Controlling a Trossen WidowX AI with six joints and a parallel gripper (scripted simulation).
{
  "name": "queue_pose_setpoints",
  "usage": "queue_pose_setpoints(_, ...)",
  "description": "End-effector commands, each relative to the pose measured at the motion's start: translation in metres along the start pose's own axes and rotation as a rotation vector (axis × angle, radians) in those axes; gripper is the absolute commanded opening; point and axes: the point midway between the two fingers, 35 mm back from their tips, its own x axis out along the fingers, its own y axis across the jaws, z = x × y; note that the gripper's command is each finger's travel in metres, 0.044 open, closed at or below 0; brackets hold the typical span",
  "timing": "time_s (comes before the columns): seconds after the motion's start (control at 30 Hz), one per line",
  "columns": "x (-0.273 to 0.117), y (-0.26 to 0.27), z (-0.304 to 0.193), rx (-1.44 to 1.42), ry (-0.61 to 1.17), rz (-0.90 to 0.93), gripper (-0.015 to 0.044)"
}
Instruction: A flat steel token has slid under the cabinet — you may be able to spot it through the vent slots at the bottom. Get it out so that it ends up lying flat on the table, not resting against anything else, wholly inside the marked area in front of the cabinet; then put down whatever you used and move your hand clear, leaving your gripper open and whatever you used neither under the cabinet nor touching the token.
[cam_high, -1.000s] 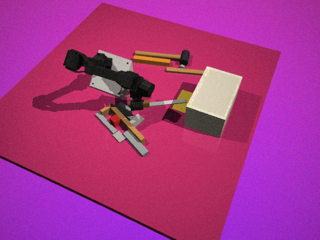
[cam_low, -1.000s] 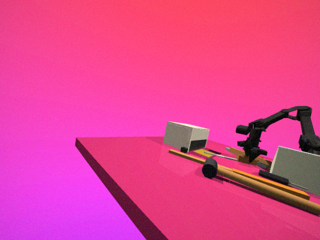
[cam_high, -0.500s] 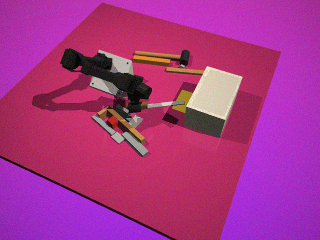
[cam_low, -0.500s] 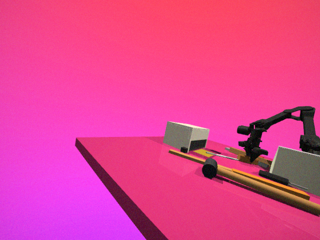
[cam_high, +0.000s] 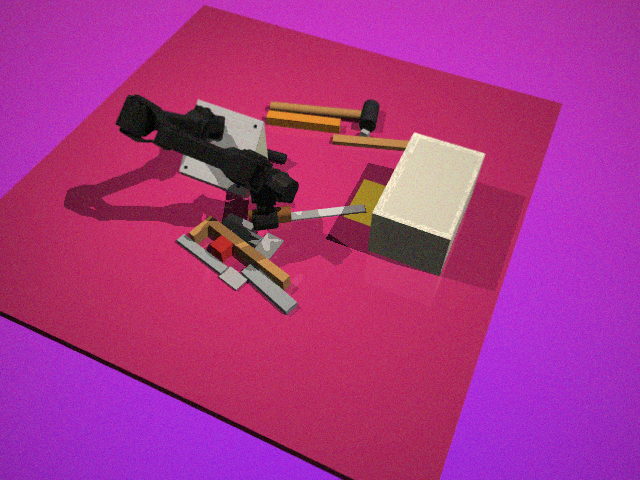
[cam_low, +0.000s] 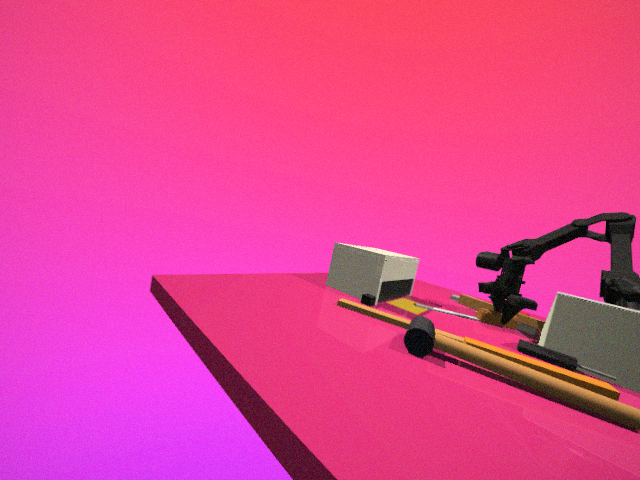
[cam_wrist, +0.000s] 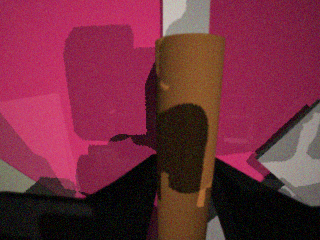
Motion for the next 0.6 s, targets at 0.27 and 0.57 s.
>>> queue_pose_setpoints(0.27, -0.0022, -0.0065, -0.0029, 0.072, 0.002, -0.016, 0.0000)
queue_pose_setpoints(0.57, -0.0022, -0.0065, -0.0029, 0.144, 0.001, -0.016, 0.0000)
